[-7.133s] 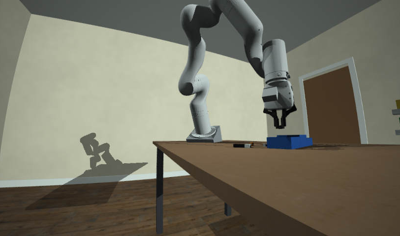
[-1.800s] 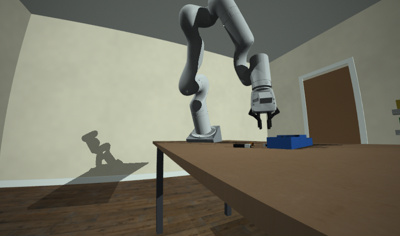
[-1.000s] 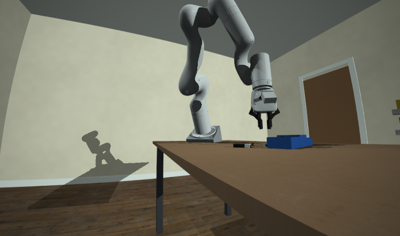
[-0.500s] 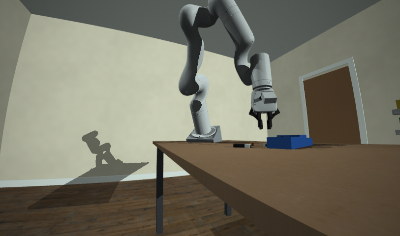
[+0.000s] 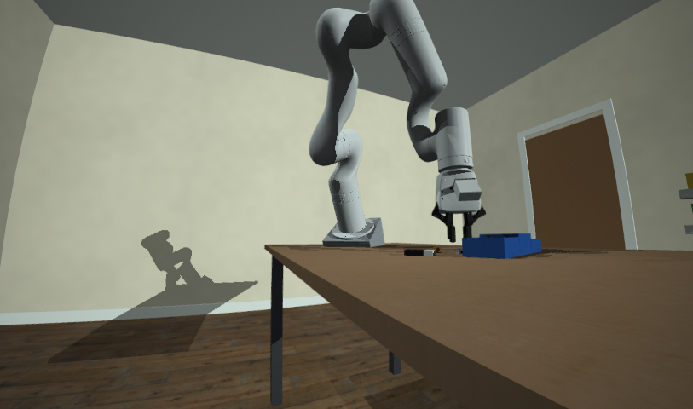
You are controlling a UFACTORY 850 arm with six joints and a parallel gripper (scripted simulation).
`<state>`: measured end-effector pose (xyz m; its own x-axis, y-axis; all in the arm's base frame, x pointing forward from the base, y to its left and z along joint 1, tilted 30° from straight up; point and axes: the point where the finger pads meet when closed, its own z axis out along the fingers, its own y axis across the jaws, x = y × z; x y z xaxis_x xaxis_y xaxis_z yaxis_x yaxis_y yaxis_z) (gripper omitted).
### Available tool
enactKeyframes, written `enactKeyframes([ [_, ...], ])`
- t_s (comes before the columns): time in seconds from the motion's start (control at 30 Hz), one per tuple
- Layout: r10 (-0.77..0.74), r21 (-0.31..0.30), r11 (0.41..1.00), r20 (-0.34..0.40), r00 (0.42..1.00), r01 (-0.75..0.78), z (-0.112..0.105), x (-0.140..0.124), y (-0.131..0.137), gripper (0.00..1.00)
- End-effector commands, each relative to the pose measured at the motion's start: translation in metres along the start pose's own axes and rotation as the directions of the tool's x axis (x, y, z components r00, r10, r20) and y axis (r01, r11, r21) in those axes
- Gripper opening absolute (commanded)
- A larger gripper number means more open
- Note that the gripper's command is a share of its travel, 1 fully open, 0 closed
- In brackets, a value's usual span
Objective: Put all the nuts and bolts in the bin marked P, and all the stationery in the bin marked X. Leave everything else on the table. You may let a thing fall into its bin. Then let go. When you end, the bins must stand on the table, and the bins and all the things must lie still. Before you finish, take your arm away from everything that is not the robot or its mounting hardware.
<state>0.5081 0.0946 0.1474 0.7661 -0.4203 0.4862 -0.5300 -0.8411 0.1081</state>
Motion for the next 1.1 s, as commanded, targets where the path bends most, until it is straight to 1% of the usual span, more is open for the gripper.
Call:
enactKeyframes([
  [0.0, 0.001, 0.004, 1.0, -0.007, 1.0, -0.001, 0.013, 0.002, -0.002, 0.29],
  [0.23, 0.001, 0.004, 1.0, -0.007, 1.0, -0.001, 0.013, 0.002, -0.002, 0.29],
  [0.6, 0.001, 0.004, 1.0, -0.007, 1.0, -0.001, 0.025, 0.002, -0.002, 0.29],
  [1.07, 0.001, 0.004, 1.0, -0.007, 1.0, -0.001, 0.025, 0.001, -0.001, 0.29],
])
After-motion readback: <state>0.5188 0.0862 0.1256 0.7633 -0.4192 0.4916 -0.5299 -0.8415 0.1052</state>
